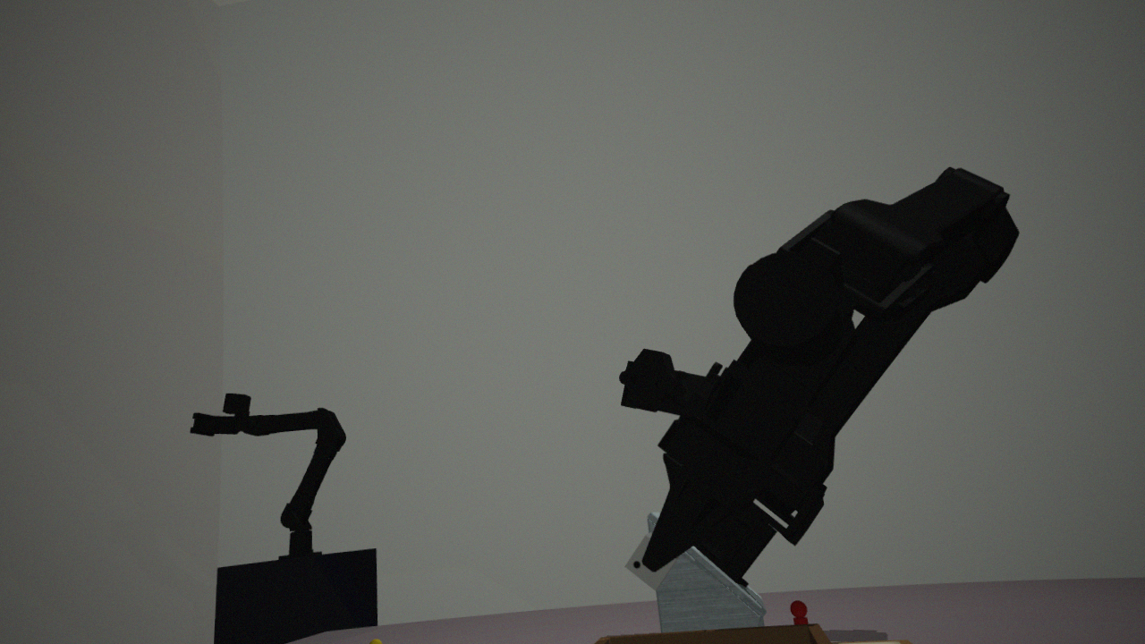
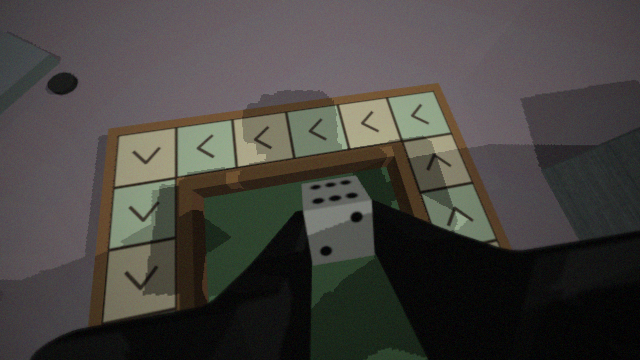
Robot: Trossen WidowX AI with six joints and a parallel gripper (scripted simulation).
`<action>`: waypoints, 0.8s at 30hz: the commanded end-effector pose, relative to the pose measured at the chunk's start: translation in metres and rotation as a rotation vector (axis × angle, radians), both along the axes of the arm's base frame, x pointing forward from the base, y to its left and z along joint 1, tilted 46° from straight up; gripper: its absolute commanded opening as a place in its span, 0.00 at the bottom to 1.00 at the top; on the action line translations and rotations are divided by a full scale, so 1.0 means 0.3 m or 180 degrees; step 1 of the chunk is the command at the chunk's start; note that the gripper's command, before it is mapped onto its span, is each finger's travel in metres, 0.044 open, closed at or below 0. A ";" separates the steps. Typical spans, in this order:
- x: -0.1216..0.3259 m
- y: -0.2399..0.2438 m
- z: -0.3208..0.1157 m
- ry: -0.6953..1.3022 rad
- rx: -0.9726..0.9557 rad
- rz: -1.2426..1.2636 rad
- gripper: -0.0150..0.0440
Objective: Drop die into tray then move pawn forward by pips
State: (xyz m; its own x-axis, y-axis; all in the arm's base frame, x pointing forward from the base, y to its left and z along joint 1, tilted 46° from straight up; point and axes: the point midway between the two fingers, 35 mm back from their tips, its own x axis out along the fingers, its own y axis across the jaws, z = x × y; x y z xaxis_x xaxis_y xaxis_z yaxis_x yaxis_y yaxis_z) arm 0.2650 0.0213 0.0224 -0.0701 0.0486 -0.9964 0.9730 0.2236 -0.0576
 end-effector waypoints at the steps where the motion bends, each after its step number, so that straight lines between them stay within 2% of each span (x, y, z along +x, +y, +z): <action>1: -0.001 -0.001 0.003 -0.0204 -0.0303 -0.0063 0.25; 5: 0.002 -0.001 0.010 -0.0245 -0.0354 -0.0074 0.25; 11: 0.043 -0.021 0.159 -0.0247 -0.0355 -0.0074 0.25; 24: 0.037 -0.019 0.155 -0.0244 -0.0338 -0.0091 0.25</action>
State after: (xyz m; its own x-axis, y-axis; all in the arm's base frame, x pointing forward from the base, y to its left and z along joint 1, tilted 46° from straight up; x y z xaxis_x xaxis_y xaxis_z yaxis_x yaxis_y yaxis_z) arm 0.2762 0.0156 0.0691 0.0067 -0.0566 -0.9984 0.9813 0.1924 -0.0043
